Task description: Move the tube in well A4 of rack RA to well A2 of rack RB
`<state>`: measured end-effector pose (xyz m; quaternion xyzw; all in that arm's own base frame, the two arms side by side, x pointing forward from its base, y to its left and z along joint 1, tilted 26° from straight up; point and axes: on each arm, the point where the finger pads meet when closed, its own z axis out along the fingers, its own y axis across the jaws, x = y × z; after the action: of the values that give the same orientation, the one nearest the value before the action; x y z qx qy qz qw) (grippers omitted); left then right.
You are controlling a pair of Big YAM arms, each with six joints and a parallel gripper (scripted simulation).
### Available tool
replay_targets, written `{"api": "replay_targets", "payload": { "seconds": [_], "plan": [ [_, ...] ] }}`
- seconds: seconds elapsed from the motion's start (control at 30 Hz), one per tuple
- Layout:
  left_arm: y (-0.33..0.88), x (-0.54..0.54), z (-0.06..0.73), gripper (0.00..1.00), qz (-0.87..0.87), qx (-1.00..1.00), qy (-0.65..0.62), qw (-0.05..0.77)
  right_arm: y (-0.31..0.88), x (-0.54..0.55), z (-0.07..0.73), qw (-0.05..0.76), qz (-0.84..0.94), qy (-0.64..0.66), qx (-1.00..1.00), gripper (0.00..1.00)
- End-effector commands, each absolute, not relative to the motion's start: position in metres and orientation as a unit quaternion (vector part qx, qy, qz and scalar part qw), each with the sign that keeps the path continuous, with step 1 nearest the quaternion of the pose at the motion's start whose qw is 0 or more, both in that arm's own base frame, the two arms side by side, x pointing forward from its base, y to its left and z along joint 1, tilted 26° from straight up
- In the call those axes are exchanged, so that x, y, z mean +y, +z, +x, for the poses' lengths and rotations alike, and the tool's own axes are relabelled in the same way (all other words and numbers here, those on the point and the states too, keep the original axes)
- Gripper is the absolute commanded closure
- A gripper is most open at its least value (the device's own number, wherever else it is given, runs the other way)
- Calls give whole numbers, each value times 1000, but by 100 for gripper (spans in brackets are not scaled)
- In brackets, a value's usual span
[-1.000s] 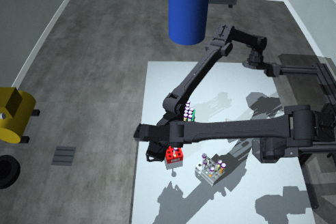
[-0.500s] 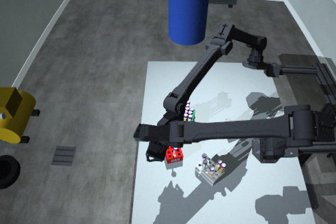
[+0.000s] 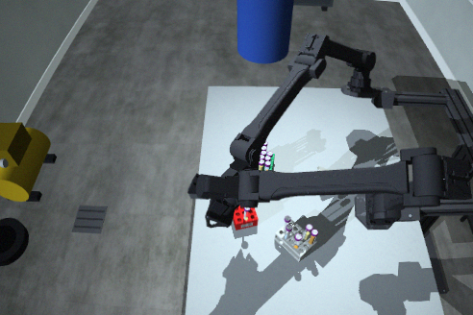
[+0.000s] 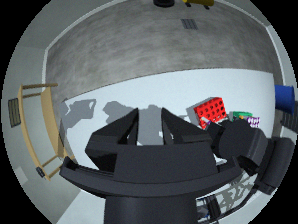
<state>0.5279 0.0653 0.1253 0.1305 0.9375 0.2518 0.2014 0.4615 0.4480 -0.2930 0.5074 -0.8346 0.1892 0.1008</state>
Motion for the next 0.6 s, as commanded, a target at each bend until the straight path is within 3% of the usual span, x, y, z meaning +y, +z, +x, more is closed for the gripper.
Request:
{"api": "replay_targets", "payload": {
  "seconds": [0.0,0.57],
  "plan": [
    [140,64,539,70,127,934,254,218,-318,433,457,112,509,193,-831,70],
    [140,64,539,70,127,934,254,218,-324,440,468,95,507,188,-836,70]
  ]
}}
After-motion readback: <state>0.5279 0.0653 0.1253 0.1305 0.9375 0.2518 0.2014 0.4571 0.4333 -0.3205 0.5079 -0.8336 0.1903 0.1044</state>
